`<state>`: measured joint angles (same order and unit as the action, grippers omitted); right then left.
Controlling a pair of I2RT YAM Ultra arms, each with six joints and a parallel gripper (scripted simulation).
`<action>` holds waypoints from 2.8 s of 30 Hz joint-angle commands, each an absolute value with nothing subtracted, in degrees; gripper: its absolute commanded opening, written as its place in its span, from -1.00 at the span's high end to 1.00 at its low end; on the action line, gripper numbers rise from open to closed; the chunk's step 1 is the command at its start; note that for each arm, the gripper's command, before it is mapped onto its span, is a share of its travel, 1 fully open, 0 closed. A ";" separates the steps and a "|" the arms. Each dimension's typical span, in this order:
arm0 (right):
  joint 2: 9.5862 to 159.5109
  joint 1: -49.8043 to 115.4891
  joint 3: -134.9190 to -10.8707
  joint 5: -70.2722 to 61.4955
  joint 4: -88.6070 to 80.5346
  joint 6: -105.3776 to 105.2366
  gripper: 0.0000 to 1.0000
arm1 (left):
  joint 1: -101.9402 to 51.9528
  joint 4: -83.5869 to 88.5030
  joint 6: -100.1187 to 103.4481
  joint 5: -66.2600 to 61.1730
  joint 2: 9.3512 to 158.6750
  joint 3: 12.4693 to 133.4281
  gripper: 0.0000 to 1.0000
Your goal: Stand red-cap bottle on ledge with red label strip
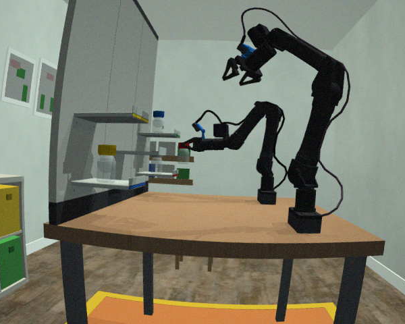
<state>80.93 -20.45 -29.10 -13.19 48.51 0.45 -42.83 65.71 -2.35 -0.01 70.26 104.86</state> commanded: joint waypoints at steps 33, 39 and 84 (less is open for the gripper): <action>97.68 -17.27 -45.12 -10.19 56.74 0.78 0.02 | -43.11 65.98 -2.21 0.19 70.13 105.78 -0.78; 97.89 -17.52 -44.73 -10.40 55.97 0.61 0.02 | -43.11 65.98 -2.21 0.19 70.13 105.78 -0.78; 105.03 -16.97 -40.60 -9.66 68.16 0.52 0.02 | -43.11 65.98 -2.21 0.19 70.13 105.78 -0.78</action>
